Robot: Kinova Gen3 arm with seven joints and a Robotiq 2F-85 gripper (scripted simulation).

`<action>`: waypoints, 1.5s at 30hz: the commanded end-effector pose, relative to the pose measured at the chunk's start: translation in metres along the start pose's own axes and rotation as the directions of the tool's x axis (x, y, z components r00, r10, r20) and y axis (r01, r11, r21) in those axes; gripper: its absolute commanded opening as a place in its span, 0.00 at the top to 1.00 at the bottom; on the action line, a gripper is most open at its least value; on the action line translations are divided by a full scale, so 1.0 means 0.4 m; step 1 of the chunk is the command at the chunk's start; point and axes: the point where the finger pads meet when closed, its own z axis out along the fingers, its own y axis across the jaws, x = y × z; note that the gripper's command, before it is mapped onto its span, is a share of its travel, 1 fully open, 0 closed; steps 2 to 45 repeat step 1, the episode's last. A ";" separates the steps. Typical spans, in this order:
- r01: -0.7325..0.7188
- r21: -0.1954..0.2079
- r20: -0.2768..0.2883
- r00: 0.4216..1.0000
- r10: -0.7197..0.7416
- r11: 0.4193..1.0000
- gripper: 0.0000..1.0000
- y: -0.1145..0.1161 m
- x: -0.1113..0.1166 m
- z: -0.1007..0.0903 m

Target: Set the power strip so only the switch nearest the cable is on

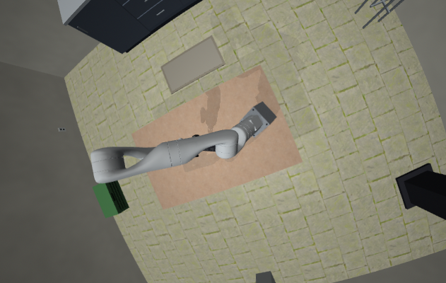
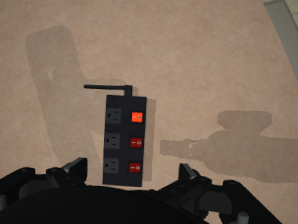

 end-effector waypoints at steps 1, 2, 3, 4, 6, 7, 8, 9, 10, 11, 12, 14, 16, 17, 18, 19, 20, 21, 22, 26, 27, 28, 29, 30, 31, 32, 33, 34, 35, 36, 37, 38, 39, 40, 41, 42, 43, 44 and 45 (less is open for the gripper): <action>0.000 0.000 -0.001 1.000 0.000 1.000 0.00 0.000 0.001 -0.001; 0.000 0.000 -0.001 1.000 0.000 1.000 0.00 0.000 0.001 -0.001; 0.000 0.000 -0.001 1.000 0.000 1.000 0.00 0.000 0.001 -0.001; 0.000 0.000 -0.001 1.000 0.000 1.000 0.00 0.000 0.001 -0.001; 0.000 0.000 -0.001 1.000 0.000 1.000 0.00 0.000 0.001 -0.001; 0.000 0.000 -0.001 1.000 0.000 1.000 0.00 0.000 0.001 -0.001; 0.000 0.000 -0.001 1.000 0.000 1.000 0.00 0.000 0.001 -0.001; 0.000 0.000 -0.001 1.000 0.000 1.000 0.00 0.000 0.001 -0.001; 0.000 0.000 -0.001 1.000 0.000 1.000 0.00 0.000 0.001 -0.001; 0.000 0.000 -0.001 1.000 0.000 1.000 0.00 0.000 0.001 -0.001; 0.000 0.000 -0.001 1.000 0.000 1.000 0.00 0.000 0.001 -0.001; 0.000 0.000 -0.001 1.000 0.000 1.000 0.00 0.000 0.001 -0.001; 0.000 0.000 -0.001 1.000 0.000 1.000 0.00 0.000 0.001 -0.001; 0.000 0.000 -0.001 1.000 0.000 1.000 0.00 0.000 0.001 -0.001; 0.000 0.000 -0.001 1.000 0.000 1.000 0.00 0.000 0.001 -0.001; 0.000 0.000 -0.001 1.000 0.000 1.000 0.00 0.000 0.001 -0.001; 0.000 0.000 -0.001 1.000 0.000 1.000 0.00 0.000 0.001 -0.001; 0.000 0.000 -0.001 1.000 0.000 1.000 0.00 0.000 0.001 -0.001; 0.000 0.000 -0.001 1.000 0.000 1.000 0.00 0.000 0.001 -0.001; 0.000 0.000 -0.001 1.000 0.000 1.000 0.00 0.000 0.001 -0.001; 0.000 0.000 -0.001 1.000 0.000 1.000 0.00 0.000 0.001 -0.001; 0.000 0.000 -0.001 1.000 0.000 1.000 0.00 0.000 0.001 -0.001; 0.000 0.000 -0.001 1.000 0.000 1.000 0.00 0.000 0.001 -0.001; 0.000 0.000 -0.001 1.000 0.000 1.000 0.00 0.000 0.001 -0.001; 0.000 0.000 -0.001 1.000 0.000 1.000 0.00 0.000 0.001 -0.001; 0.000 0.000 -0.001 1.000 0.000 1.000 0.00 0.000 0.001 -0.001; 0.000 0.000 -0.001 1.000 0.000 1.000 0.00 0.000 0.001 -0.001; 0.000 0.000 -0.001 1.000 0.000 1.000 0.00 0.000 0.001 -0.001; 0.000 0.000 -0.001 1.000 0.000 1.000 0.00 0.000 0.001 -0.001; 0.000 0.000 -0.001 1.000 0.000 1.000 0.00 0.000 0.001 -0.001; 0.000 0.000 -0.001 1.000 0.000 1.000 0.00 0.000 0.001 -0.001; 0.000 0.000 -0.001 1.000 0.000 1.000 0.00 0.000 0.001 -0.001; 0.000 0.000 -0.001 1.000 0.000 1.000 0.00 0.000 0.001 -0.001; 0.000 0.000 -0.001 1.000 0.000 1.000 0.00 0.000 0.001 -0.001; 0.000 0.000 -0.001 1.000 0.000 1.000 0.00 0.000 0.001 -0.001; 0.000 0.000 -0.001 1.000 0.000 1.000 0.00 0.000 0.001 -0.001; 0.000 0.000 -0.001 1.000 0.000 1.000 0.00 0.000 0.001 -0.001; 0.000 0.000 -0.001 1.000 0.000 1.000 0.00 0.000 0.001 -0.001; 0.000 0.000 -0.001 1.000 0.000 1.000 0.00 0.000 0.001 -0.001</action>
